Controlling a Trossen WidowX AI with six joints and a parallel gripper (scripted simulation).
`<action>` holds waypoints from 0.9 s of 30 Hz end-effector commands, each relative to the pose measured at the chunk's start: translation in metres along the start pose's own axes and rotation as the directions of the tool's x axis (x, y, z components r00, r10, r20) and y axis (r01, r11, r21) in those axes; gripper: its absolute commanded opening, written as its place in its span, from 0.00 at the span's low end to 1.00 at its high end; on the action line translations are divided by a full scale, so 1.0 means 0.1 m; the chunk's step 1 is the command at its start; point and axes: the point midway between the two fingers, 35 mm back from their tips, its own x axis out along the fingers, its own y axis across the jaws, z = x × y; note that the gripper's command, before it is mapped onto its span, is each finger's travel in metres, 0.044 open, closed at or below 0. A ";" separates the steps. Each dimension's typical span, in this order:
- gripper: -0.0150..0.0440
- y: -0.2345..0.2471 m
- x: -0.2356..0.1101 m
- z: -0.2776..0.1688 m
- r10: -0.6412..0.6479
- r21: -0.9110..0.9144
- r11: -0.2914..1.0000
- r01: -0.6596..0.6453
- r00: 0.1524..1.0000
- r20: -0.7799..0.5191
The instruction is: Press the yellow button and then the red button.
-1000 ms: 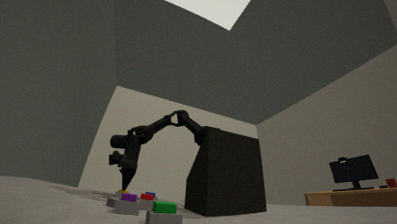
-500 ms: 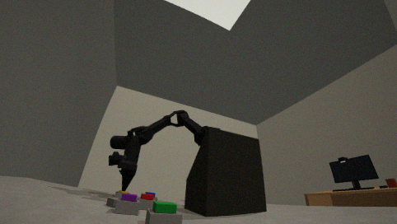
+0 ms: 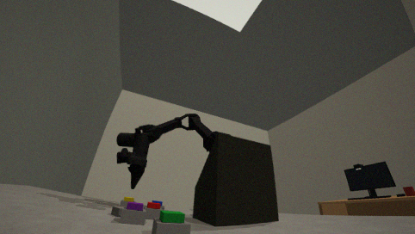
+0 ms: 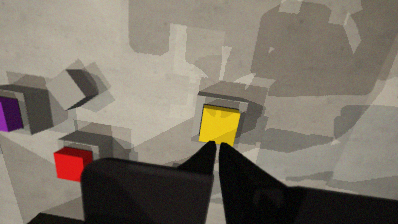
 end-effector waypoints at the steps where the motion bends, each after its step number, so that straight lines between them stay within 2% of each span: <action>1: 0.29 -0.01 -0.47 0.03 -0.005 0.006 1.000 0.005 1.000 0.016; 3: 0.29 -0.01 -0.57 0.02 -0.006 0.006 1.000 0.006 1.000 0.017; 9: 0.29 0.02 -0.57 0.02 -0.005 0.006 1.000 0.004 1.000 0.017; 14: 0.29 0.85 -0.57 -0.22 0.019 0.004 1.000 -0.019 1.000 0.015; 19: 0.29 1.42 -0.55 -0.63 0.005 0.002 1.000 -0.005 1.000 0.012; 27: 0.29 1.49 -0.55 -0.70 0.000 0.002 1.000 0.000 1.000 0.013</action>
